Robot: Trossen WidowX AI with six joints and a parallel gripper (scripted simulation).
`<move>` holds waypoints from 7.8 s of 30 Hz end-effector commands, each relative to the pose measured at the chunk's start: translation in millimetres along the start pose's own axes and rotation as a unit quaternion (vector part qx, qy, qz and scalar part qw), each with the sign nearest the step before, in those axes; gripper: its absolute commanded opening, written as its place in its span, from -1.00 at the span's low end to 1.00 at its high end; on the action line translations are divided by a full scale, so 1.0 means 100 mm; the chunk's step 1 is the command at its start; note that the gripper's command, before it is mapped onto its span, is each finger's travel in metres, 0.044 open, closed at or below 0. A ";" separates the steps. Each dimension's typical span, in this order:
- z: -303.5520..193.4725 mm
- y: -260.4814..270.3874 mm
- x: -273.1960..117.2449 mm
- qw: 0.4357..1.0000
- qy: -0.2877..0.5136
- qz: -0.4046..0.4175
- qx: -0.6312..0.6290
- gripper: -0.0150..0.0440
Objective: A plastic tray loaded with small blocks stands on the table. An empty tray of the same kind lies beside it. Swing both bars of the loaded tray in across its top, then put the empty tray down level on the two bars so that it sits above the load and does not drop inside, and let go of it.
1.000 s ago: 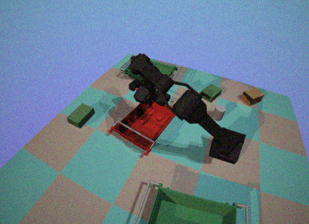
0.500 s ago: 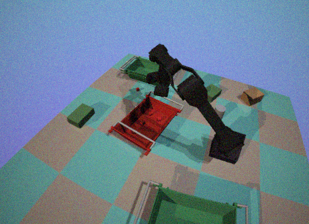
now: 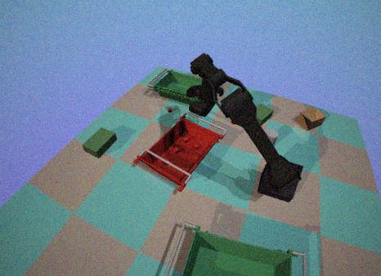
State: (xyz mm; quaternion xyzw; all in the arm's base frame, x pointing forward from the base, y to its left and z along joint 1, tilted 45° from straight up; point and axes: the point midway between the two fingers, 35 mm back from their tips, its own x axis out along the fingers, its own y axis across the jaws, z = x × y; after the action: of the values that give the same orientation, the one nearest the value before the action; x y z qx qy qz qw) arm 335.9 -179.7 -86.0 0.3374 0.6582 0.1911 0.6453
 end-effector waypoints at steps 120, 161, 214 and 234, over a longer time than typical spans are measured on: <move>0.01 0.73 0.01 1.000 0.004 0.007 0.006 -0.49; -0.21 1.84 -0.16 0.999 0.015 -0.028 0.017 1.00; -3.35 3.82 0.12 0.991 0.010 0.011 -0.131 1.00; -3.39 3.87 0.51 0.991 0.009 0.012 -0.131 1.00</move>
State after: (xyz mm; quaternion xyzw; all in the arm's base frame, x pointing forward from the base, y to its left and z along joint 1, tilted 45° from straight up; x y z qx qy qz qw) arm 84.7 185.1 182.2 0.2552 0.6258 0.2916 0.6769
